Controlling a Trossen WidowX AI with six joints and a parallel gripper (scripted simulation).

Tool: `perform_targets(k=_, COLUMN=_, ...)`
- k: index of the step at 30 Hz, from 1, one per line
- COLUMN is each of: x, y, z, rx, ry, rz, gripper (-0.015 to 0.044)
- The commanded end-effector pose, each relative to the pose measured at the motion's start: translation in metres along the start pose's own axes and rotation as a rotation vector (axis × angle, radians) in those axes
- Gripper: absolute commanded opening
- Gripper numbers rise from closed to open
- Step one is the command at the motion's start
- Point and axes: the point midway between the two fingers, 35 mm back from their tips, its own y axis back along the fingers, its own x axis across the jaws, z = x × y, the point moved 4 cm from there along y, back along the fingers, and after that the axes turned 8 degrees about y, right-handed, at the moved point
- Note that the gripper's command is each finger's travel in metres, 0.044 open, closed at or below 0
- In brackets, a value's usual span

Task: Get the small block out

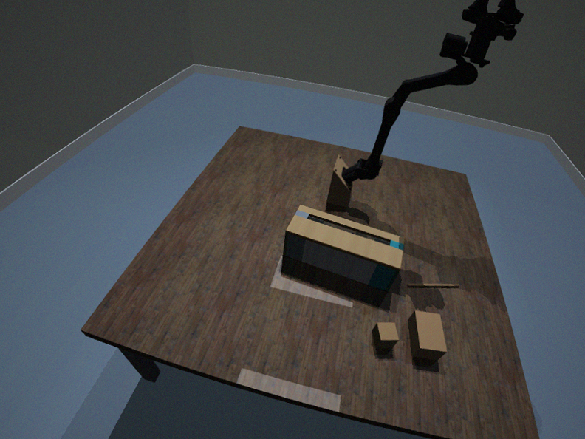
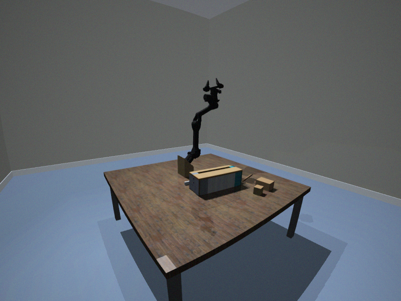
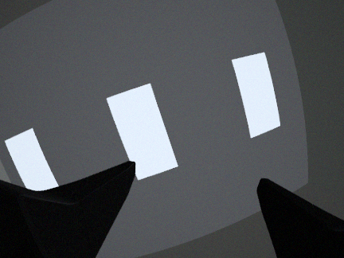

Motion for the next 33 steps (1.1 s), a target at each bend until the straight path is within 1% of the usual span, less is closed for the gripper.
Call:
perform_targets(k=1, x=0.0, y=0.0, z=0.001, rx=-0.004, ry=0.001, rz=0.001, gripper=0.04)
perform_targets(k=5, x=-0.002, y=0.009, z=0.019, rx=-0.077, ry=0.015, rz=0.014, gripper=0.04)
perform_targets(k=10, x=-0.003, y=0.022, z=0.058, rx=-0.209, ry=-0.042, rz=0.024, gripper=0.04)
perform_targets(k=15, x=0.003, y=0.048, z=0.118, rx=-0.413, ry=-0.151, rz=0.069, gripper=0.04)
perform_targets(k=20, x=0.016, y=0.087, z=0.174, rx=-0.62, ry=-0.257, rz=0.163, gripper=0.04)
perform_targets(k=24, x=0.034, y=0.127, z=0.214, rx=-0.785, ry=-0.34, rz=0.283, gripper=0.04)
perform_targets(k=29, x=0.063, y=0.186, z=0.252, rx=-0.961, ry=-0.429, rz=0.486, gripper=0.04)
perform_targets(k=33, x=0.091, y=0.237, z=0.271, rx=-1.069, ry=-0.487, rz=0.688, gripper=0.04)
